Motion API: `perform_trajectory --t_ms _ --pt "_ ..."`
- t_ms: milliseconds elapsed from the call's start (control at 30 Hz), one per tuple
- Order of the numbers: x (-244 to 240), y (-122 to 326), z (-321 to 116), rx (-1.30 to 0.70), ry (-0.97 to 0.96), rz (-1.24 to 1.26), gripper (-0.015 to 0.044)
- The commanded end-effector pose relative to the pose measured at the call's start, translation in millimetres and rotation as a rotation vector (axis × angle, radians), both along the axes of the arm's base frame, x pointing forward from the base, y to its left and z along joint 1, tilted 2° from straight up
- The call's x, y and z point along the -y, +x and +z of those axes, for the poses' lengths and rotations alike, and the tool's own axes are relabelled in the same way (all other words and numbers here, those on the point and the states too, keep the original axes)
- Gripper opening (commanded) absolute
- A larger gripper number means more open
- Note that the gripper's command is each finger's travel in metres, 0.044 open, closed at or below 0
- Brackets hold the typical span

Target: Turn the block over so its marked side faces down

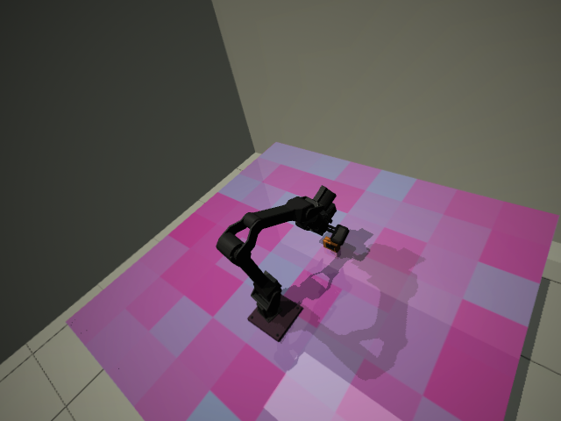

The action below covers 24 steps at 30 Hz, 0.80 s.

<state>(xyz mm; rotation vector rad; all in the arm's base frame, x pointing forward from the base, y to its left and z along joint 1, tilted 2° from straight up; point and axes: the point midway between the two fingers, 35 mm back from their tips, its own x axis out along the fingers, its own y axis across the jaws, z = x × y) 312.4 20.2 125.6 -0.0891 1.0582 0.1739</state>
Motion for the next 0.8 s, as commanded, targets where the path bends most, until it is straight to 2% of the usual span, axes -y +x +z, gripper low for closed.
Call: perform_trajectory --t_ms 0,333,533,667,767 --pt "-2 11 6 -0.115 -0.017 -0.004 0.044" --pt "-3 23 21 -0.437 -0.094 0.0 0.044" --pt "-3 23 19 -0.442 -0.095 0.001 0.044" --pt "-3 25 -12 -0.442 -0.095 0.001 0.044" --pt "-3 25 -14 -0.442 -0.095 0.001 0.044"
